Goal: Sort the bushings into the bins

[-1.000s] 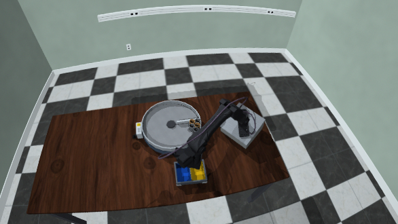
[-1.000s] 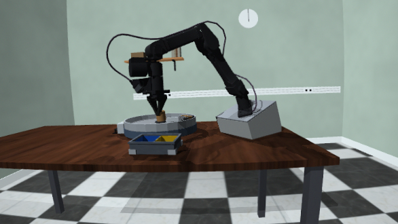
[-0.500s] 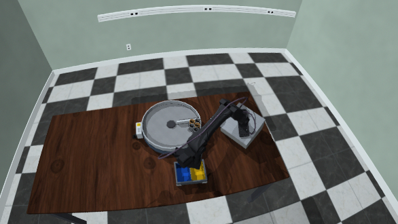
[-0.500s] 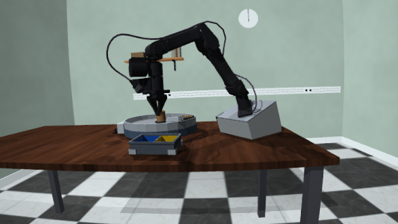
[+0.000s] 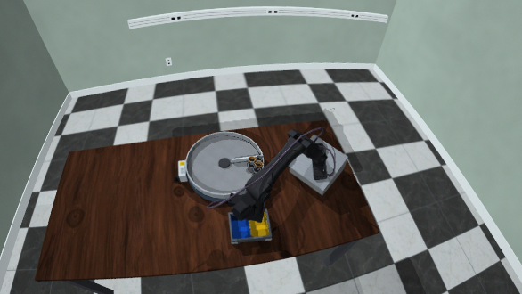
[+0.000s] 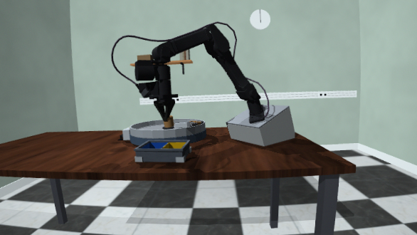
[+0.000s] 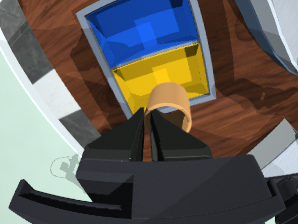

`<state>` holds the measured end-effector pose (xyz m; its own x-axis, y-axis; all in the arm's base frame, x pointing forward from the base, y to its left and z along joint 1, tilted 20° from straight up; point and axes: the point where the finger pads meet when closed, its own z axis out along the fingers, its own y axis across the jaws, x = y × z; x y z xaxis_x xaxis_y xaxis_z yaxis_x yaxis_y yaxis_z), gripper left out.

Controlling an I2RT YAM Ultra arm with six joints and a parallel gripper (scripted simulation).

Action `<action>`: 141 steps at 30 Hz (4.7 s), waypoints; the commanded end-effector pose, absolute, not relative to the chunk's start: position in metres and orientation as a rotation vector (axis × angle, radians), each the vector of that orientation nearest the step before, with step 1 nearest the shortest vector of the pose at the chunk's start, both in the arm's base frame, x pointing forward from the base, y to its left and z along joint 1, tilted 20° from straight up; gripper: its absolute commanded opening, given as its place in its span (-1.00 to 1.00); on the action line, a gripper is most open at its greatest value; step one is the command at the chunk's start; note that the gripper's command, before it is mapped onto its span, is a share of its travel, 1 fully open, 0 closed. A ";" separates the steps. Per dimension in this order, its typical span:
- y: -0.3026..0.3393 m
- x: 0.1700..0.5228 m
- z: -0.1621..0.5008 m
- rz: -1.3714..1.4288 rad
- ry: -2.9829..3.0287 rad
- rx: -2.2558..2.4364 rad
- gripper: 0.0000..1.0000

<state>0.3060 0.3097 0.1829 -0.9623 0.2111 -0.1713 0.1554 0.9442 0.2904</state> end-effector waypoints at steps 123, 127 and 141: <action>0.342 0.333 0.096 0.438 2.862 0.274 -1.00; 0.341 0.333 0.096 0.434 2.865 0.274 -1.00; 0.341 0.333 0.096 0.434 2.865 0.274 -1.00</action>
<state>0.3301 0.3364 0.0848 -0.9621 0.2119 -0.1715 0.1564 0.9444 0.2892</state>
